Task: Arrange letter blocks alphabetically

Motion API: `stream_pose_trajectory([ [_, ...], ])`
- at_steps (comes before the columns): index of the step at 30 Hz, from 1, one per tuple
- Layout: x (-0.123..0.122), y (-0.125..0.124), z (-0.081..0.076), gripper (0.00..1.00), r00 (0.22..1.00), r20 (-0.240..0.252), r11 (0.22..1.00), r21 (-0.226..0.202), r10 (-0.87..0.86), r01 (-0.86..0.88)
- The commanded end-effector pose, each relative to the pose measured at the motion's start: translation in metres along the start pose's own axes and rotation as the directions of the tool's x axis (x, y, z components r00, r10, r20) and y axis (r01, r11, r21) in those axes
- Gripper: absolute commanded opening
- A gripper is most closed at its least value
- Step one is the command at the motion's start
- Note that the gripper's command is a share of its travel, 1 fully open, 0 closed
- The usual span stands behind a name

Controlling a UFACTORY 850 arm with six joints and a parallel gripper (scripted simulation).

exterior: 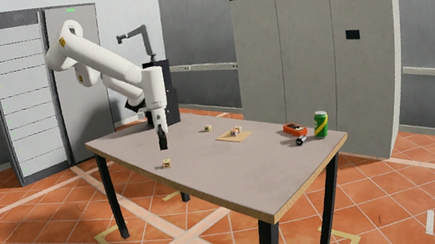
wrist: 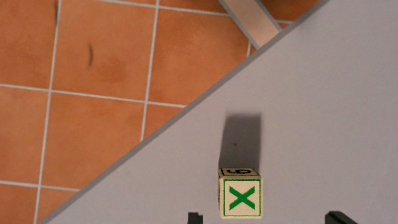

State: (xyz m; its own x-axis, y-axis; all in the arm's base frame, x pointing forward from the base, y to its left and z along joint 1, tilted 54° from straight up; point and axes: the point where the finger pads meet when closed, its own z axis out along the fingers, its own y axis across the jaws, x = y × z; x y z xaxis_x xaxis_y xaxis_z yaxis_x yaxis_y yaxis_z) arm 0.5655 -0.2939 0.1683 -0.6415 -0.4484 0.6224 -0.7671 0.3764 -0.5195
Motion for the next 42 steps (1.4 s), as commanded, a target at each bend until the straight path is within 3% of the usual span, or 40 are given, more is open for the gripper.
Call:
stream_pose_trajectory([
  [1, 0.003, -0.001, -0.001, 0.69, 1.0, 0.002, 1.0, 0.003, 0.006, -0.006],
  [32, 0.003, -0.001, 0.001, 0.69, 1.0, 0.002, 1.0, 0.003, 0.006, -0.006],
  [42, 0.003, -0.001, 0.011, 0.69, 1.0, 0.002, 1.0, 0.003, 0.006, -0.006],
])
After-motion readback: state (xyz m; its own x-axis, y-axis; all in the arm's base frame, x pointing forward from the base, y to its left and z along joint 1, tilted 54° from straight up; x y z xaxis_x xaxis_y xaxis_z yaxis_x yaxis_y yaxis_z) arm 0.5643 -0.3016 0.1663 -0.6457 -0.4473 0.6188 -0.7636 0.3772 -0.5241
